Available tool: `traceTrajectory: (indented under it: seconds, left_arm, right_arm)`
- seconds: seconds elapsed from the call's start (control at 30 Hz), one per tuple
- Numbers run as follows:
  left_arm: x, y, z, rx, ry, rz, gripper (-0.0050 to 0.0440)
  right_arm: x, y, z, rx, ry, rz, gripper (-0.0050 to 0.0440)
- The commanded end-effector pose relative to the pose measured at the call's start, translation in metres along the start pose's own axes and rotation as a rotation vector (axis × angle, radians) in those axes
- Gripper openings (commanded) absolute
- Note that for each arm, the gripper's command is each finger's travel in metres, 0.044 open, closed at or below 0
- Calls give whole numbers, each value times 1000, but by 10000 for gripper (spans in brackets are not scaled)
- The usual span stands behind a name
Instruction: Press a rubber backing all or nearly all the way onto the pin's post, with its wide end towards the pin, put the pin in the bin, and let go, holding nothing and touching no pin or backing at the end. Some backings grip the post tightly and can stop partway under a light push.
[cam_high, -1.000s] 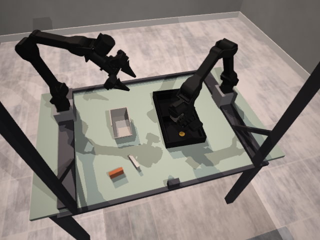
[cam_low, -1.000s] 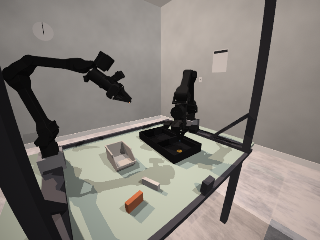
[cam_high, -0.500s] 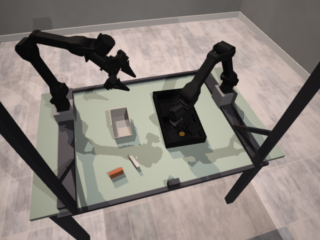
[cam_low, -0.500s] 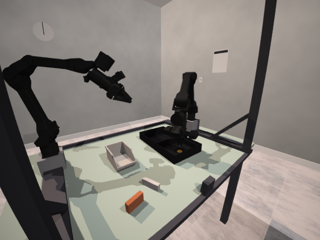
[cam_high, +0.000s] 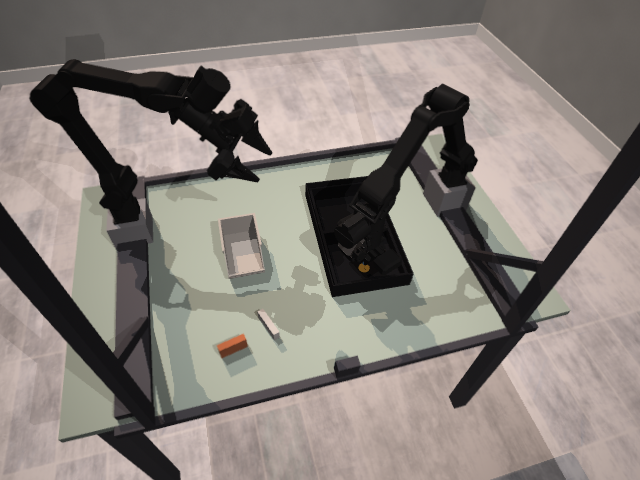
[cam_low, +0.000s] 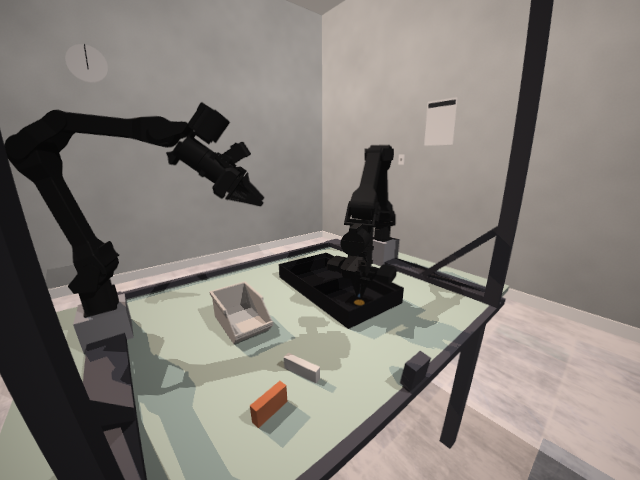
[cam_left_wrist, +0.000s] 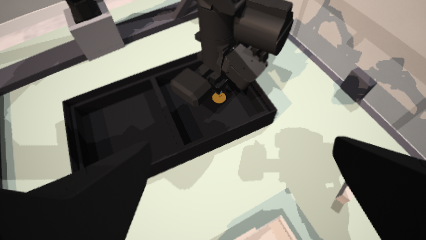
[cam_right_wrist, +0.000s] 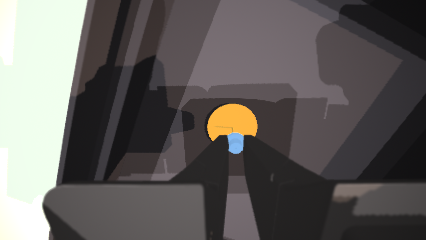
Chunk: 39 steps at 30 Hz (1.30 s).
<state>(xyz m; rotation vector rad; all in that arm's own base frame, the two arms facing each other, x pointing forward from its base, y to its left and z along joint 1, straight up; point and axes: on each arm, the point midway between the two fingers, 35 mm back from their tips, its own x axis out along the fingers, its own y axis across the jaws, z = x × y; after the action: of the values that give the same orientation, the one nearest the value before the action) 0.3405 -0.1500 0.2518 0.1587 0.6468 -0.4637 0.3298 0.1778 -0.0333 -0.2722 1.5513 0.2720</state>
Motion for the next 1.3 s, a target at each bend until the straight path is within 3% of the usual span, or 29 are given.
traceTrajectory:
  seconds: [0.0,1.27]
  left_arm:
    - [-7,0,7,3,-26,0,440]
    - [-7,0,7,3,-26,0,440]
  right_arm:
    - [7,0,-1,-1,0,-1,-50]
    - [-1,2,7,0,-32,4,-50]
